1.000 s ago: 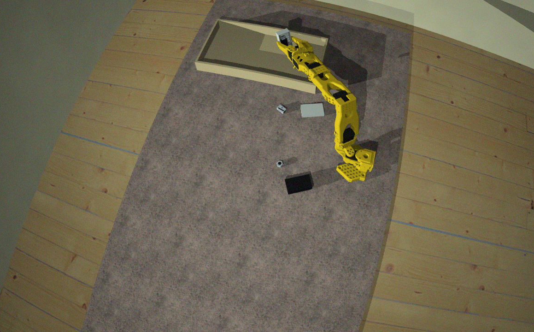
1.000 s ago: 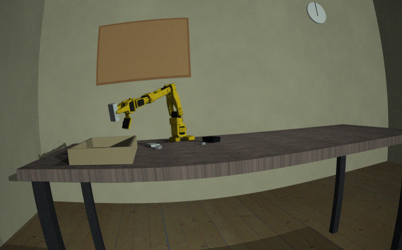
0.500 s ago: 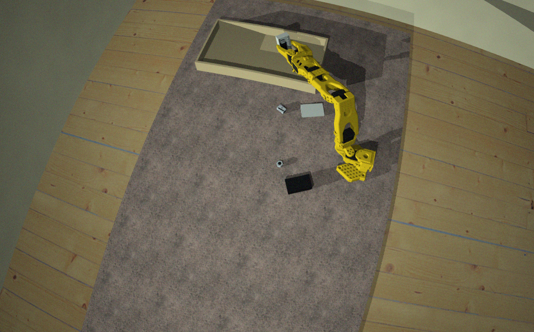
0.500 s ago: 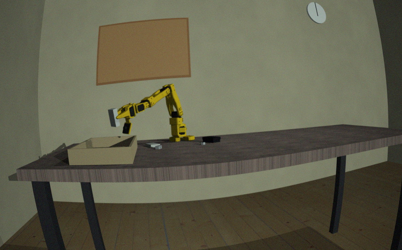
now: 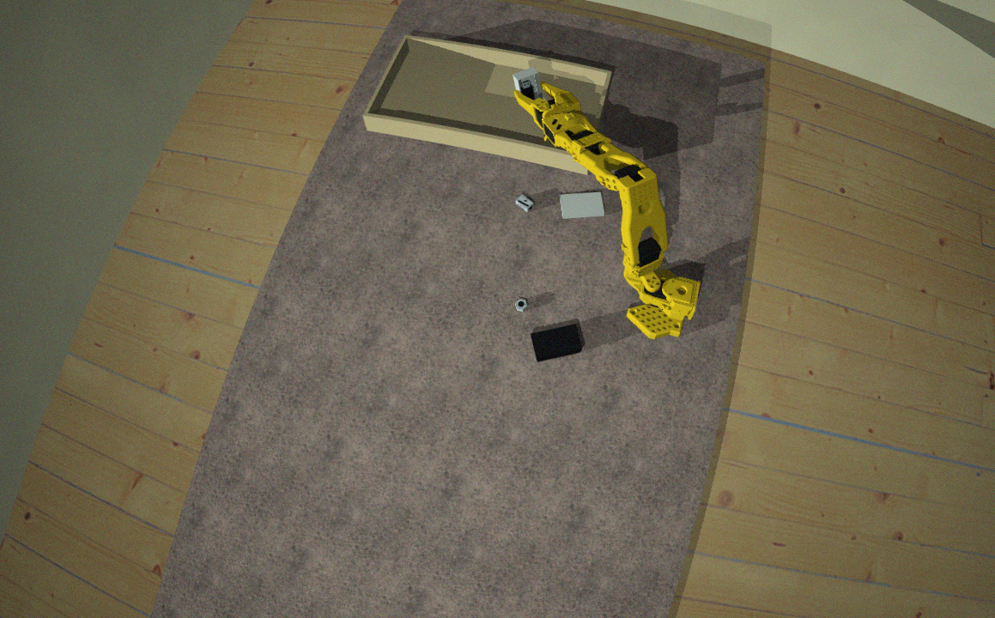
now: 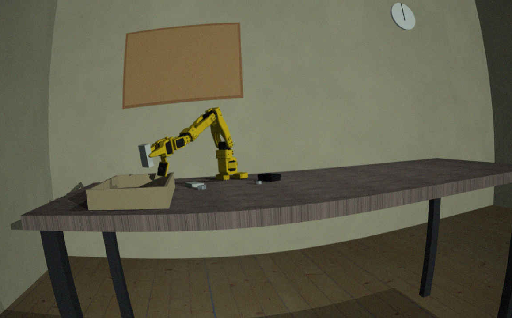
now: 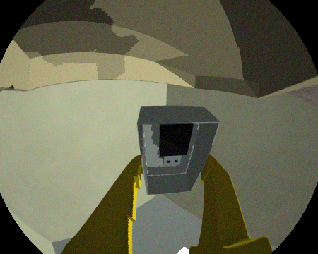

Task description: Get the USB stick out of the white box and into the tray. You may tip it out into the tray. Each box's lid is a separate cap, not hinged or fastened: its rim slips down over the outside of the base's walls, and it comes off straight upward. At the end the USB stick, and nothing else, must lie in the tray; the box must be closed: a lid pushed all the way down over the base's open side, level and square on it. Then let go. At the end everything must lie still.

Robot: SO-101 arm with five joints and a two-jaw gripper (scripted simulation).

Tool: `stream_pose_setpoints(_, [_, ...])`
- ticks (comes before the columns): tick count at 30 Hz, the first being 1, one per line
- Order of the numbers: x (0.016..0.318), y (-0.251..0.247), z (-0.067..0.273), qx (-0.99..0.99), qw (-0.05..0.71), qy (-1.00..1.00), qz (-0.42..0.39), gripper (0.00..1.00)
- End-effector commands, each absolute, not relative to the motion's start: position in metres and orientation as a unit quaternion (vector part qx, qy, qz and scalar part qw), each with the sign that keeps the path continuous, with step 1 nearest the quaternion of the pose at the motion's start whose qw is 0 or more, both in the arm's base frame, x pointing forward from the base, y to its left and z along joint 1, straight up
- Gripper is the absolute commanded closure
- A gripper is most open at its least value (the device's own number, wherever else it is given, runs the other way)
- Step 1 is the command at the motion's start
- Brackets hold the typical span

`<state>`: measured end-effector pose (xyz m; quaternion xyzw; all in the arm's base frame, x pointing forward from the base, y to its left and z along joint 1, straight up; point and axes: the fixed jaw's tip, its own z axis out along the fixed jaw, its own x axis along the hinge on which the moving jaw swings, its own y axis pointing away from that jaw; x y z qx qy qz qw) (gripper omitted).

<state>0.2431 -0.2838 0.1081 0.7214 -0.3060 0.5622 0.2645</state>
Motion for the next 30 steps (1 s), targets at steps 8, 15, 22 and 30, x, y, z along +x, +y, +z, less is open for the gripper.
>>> stream_pose_setpoints(8, [0.247, -0.281, 0.11, 0.704, 0.264, -0.302, 0.586, 0.79])
stream_pose_setpoints(15, [0.247, -0.28, 0.105, 0.704, 0.262, -0.302, 0.587, 0.79])
stream_pose_setpoints(22, [0.247, -0.278, 0.1, 0.704, 0.261, -0.303, 0.587, 0.79])
stream_pose_setpoints(30, [0.247, -0.278, 0.096, 0.704, 0.26, -0.303, 0.588, 0.79])
